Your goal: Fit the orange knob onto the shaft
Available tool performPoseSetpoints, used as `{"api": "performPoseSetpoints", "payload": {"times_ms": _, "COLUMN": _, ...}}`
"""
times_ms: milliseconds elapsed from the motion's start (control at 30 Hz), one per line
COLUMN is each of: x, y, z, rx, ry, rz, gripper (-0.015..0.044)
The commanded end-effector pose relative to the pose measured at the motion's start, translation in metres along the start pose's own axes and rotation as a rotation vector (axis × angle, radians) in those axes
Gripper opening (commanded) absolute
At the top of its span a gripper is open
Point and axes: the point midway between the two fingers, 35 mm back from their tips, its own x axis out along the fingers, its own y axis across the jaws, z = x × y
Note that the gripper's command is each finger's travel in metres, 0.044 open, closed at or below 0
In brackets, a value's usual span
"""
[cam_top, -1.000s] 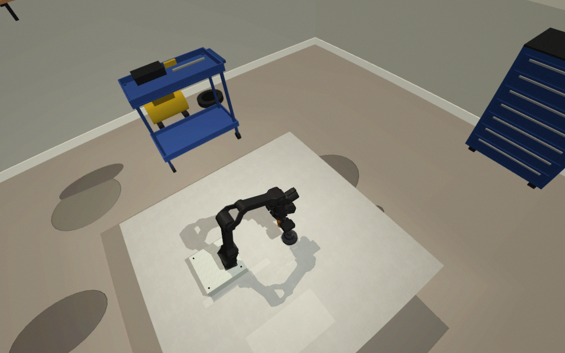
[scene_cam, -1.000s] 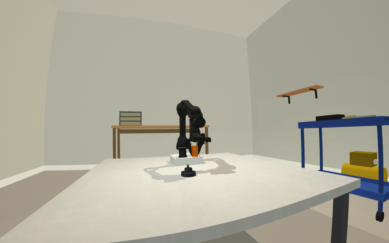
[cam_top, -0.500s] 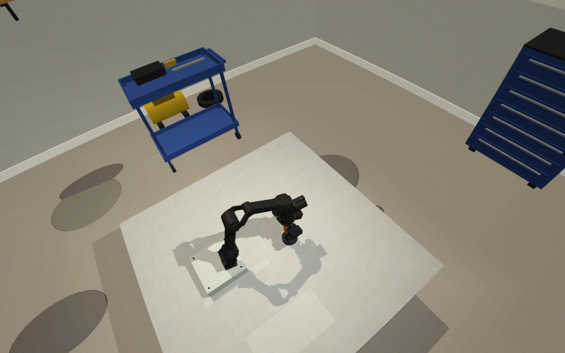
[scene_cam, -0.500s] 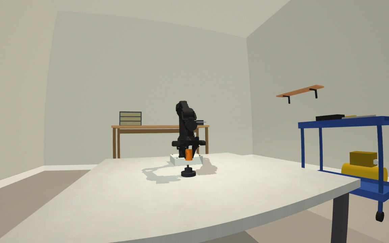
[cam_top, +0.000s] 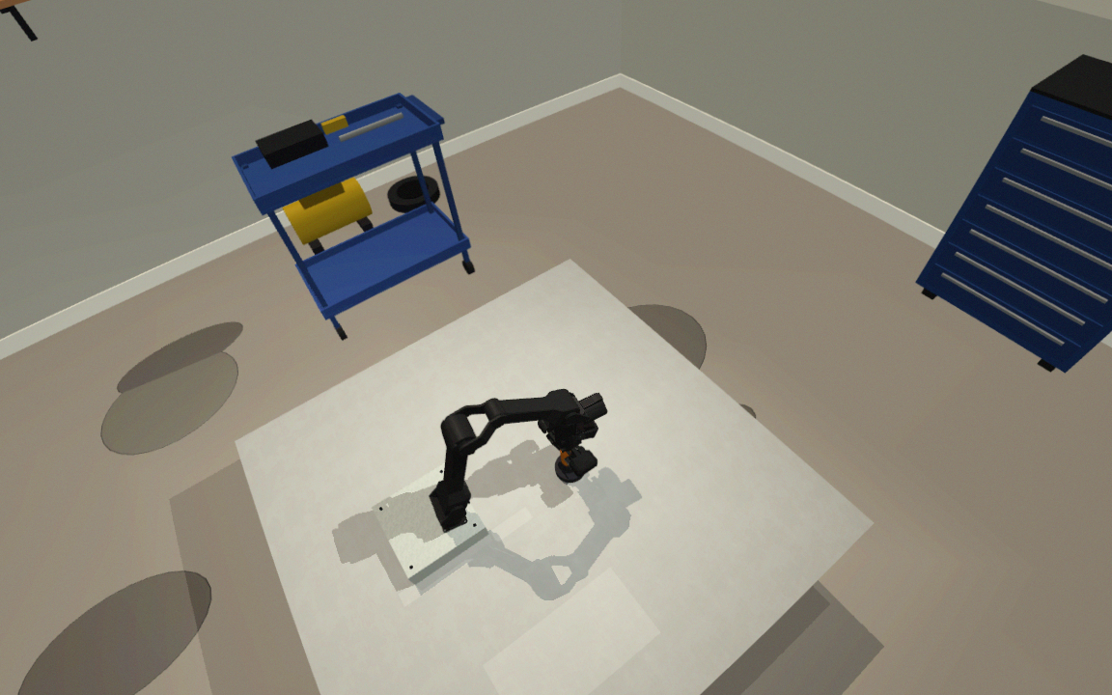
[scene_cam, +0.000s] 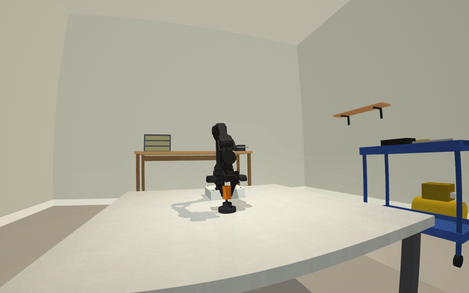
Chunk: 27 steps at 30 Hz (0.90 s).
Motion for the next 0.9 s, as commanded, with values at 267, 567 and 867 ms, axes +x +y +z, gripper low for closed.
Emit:
{"api": "performPoseSetpoints", "payload": {"times_ms": 267, "x": 0.0001, "y": 0.0009, "z": 0.0026, "rx": 0.000, "ry": -0.005, "rz": 0.002, "gripper": 0.0000}}
{"api": "performPoseSetpoints", "payload": {"times_ms": 567, "x": 0.0014, "y": 0.0007, "z": 0.0016, "rx": 0.000, "ry": -0.005, "rz": 0.002, "gripper": 0.0000}}
{"api": "performPoseSetpoints", "payload": {"times_ms": 867, "x": 0.0018, "y": 0.0004, "z": 0.0017, "rx": 0.000, "ry": -0.005, "rz": 0.002, "gripper": 0.0000}}
